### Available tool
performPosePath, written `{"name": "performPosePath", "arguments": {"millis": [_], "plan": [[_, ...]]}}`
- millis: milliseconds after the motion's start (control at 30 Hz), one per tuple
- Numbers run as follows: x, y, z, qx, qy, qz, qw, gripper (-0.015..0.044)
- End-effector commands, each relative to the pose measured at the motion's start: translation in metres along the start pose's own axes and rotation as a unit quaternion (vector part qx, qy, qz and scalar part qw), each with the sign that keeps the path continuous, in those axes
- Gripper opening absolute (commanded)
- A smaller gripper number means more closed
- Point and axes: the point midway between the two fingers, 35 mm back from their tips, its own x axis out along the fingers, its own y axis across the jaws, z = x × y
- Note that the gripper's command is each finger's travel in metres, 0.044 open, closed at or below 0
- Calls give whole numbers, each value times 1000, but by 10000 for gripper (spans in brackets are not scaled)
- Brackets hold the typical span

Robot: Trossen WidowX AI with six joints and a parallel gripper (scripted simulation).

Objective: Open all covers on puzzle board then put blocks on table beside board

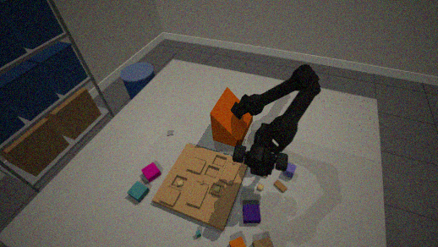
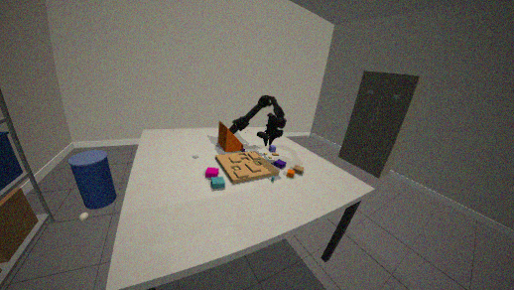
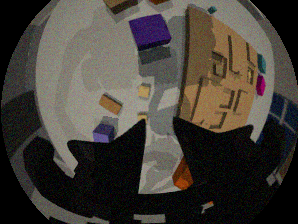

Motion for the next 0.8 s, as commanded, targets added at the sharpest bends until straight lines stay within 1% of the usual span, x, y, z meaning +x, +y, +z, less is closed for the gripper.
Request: {"name": "performPosePath", "arguments": {"millis": [0,100,767], "plan": [[-3,-14,14,-11,-4,-8,1000,73],[-5,-27,24,-18,-8,-13,1000,0],[-10,-117,80,-101,-3,-20,995,0]]}}
